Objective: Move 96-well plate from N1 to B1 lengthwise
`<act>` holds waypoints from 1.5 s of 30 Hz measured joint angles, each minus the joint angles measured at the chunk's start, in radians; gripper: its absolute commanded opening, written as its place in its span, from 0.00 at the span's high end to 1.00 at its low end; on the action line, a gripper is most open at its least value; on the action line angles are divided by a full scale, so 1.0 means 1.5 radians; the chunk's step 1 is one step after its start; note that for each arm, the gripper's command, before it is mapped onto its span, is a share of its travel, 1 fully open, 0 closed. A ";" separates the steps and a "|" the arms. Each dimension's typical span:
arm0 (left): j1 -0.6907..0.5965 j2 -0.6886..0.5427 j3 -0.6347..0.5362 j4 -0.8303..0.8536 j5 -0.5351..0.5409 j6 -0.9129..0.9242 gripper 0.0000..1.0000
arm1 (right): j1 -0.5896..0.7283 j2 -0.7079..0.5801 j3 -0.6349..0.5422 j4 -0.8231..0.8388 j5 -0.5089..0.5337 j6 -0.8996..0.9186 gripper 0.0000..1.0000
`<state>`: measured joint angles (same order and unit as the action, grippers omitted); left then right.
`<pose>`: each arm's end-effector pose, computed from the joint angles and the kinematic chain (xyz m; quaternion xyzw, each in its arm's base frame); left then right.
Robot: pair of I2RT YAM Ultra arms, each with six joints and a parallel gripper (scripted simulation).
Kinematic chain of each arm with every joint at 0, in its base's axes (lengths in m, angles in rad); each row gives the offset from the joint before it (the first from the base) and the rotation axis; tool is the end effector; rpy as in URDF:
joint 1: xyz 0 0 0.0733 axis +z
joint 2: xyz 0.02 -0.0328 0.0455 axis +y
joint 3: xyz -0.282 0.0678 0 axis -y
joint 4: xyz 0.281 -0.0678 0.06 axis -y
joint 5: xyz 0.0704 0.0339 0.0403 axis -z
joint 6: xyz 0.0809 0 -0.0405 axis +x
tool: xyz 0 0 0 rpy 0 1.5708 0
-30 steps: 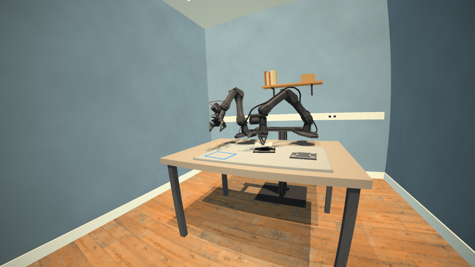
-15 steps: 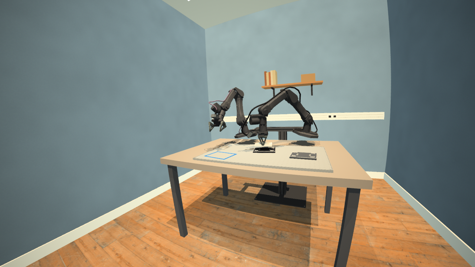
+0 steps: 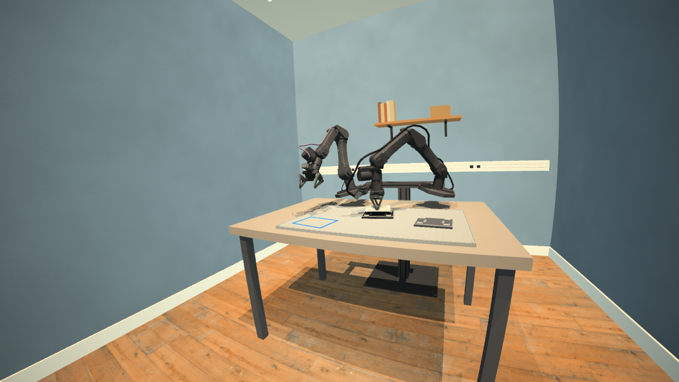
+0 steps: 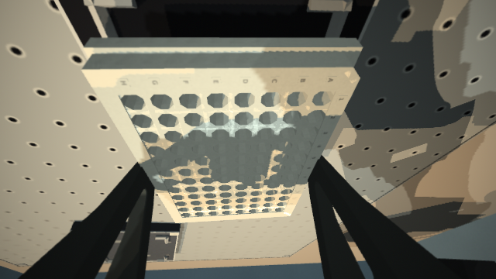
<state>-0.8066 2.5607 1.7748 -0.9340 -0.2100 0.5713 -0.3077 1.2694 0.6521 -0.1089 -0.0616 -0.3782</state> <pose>0.3412 -0.3300 -0.0307 -0.6365 -0.7606 -0.1125 0.0613 0.3002 -0.0890 0.1738 -0.0447 0.9107 -0.1113 0.3953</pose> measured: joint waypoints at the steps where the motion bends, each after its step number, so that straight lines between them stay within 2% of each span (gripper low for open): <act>1: 0.000 0.000 0.000 0.000 0.000 0.000 0.21 | 0.000 0.000 0.000 0.000 0.000 0.000 0.00; 26: 0.011 0.024 -0.017 0.047 0.000 0.018 0.21 | 0.000 0.000 0.000 0.000 0.000 0.000 0.00; 28: 0.010 0.024 -0.016 0.045 0.000 0.018 0.00 | 0.000 0.000 0.000 0.000 0.000 0.000 0.00; 45: 0.003 0.020 -0.016 0.040 0.001 0.016 0.00 | 0.000 0.000 0.000 0.000 0.000 0.000 0.00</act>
<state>-0.8021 2.5908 1.7512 -0.8734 -0.2085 0.5953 -0.3077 1.2694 0.6521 -0.1089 -0.0616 -0.3782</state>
